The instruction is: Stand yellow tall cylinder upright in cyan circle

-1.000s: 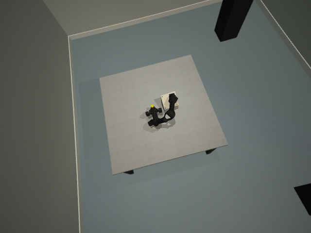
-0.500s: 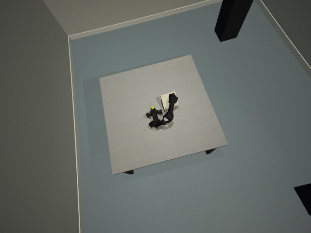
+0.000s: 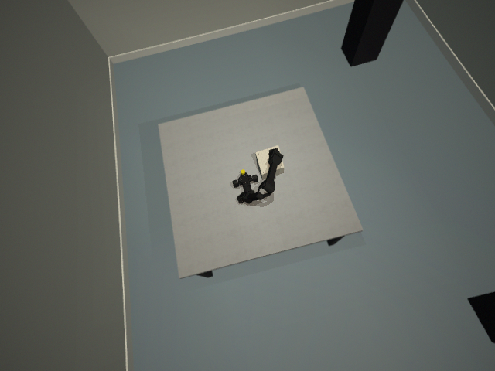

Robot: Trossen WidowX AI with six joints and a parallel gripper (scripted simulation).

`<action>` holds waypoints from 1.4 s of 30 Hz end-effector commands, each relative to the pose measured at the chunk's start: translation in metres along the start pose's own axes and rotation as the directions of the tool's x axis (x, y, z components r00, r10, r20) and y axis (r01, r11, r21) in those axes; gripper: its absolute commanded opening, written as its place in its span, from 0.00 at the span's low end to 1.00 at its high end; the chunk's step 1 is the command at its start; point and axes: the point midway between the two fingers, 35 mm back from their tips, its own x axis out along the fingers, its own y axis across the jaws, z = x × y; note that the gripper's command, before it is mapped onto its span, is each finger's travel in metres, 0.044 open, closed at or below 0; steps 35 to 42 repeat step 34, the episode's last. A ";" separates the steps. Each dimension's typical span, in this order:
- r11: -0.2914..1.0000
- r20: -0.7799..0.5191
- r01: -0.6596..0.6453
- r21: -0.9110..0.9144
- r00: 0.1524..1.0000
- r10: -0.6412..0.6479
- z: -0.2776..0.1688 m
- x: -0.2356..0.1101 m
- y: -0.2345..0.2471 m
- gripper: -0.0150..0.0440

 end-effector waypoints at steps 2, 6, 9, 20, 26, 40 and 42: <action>1.000 -0.003 0.000 0.004 1.000 0.000 -0.001 0.000 0.000 0.61; 1.000 -0.003 0.000 0.004 1.000 0.000 -0.001 0.000 0.000 0.79; 1.000 -0.003 0.000 0.004 1.000 0.000 -0.001 0.000 0.000 0.92; 1.000 -0.007 -0.003 0.011 1.000 0.003 0.037 -0.015 0.002 0.93; 1.000 -0.008 -0.005 0.019 1.000 0.005 0.076 -0.027 -0.001 0.93; 0.992 -0.150 0.122 -0.026 0.981 -0.124 0.086 -0.014 -0.009 0.93; 0.992 -0.150 0.122 -0.026 0.981 -0.124 0.086 -0.014 -0.009 0.93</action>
